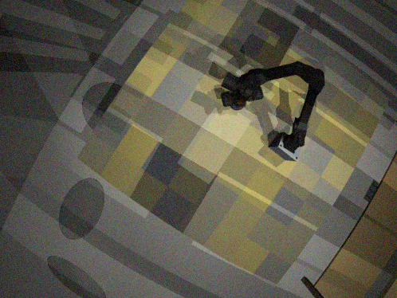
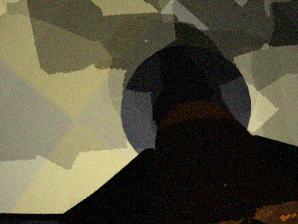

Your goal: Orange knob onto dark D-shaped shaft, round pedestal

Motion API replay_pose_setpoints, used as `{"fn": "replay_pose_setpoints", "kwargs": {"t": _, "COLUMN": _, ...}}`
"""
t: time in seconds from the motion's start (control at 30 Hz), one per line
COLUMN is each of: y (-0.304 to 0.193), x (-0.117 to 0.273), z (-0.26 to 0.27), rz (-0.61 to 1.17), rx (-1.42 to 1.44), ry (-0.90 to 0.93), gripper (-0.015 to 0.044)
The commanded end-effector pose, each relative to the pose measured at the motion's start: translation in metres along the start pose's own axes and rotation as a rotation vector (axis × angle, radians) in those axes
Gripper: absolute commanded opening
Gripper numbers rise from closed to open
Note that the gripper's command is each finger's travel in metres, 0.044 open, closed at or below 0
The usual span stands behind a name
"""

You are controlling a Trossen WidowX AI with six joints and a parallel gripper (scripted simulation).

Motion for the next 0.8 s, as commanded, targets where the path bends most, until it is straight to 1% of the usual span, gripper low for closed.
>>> {"fn": "replay_pose_setpoints", "kwargs": {"t": 0.0, "y": 0.0008, "x": 0.0009, "z": -0.0002, "rz": -0.004, "rx": 0.001, "ry": -0.001, "gripper": 0.0000}}
{"fn": "replay_pose_setpoints", "kwargs": {"t": 0.2, "y": 0.0016, "x": 0.0040, "z": 0.0000, "rz": -0.004, "rx": -0.025, "ry": 0.000, "gripper": 0.0000}}
{"fn": "replay_pose_setpoints", "kwargs": {"t": 0.4, "y": 0.0032, "x": 0.0037, "z": 0.0009, "rz": -0.004, "rx": -0.208, "ry": 0.000, "gripper": 0.0000}}
{"fn": "replay_pose_setpoints", "kwargs": {"t": 0.77, "y": 0.0005, "x": 0.0013, "z": 0.0002, "rz": -0.004, "rx": -0.208, "ry": 0.000, "gripper": 0.0000}}
Point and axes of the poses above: the point midway between the two fingers, 35 mm back from their tips, its own x axis back along the fingers, its own z axis across the jaws, y = z × x, the point moved 1 cm from there along x, back along the fingers, and after that the axes turned 10 degrees about x, right-handed, at the moved point
